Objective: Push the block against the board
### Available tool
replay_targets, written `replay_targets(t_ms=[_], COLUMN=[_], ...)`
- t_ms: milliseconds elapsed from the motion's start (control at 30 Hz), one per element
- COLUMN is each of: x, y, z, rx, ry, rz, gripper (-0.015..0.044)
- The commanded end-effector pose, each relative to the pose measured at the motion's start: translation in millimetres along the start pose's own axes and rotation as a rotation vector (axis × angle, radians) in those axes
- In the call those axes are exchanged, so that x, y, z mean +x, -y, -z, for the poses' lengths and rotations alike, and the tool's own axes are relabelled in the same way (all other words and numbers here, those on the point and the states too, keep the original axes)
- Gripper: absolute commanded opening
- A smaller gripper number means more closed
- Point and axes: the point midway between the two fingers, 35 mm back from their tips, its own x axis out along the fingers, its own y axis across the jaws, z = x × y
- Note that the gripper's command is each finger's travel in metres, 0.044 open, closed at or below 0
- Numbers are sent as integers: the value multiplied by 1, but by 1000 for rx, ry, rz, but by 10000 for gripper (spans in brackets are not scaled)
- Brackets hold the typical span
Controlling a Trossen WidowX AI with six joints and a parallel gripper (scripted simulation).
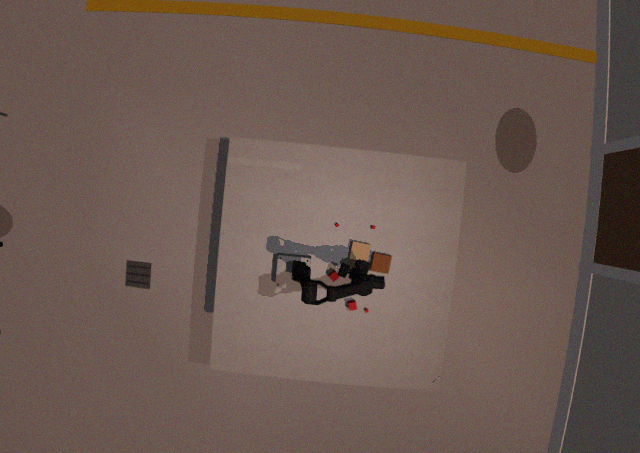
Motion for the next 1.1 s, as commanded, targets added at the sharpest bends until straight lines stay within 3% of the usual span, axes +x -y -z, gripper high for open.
replay_targets(t_ms=[0,233,400,1067], x=[-2,1,54,53], y=[9,12,12,10], z=[13,19,19,5], rx=[-123,-174,-174,-174], ry=[4,3,3,5], rz=[3,3,3,3], gripper=[0,0,0,0])
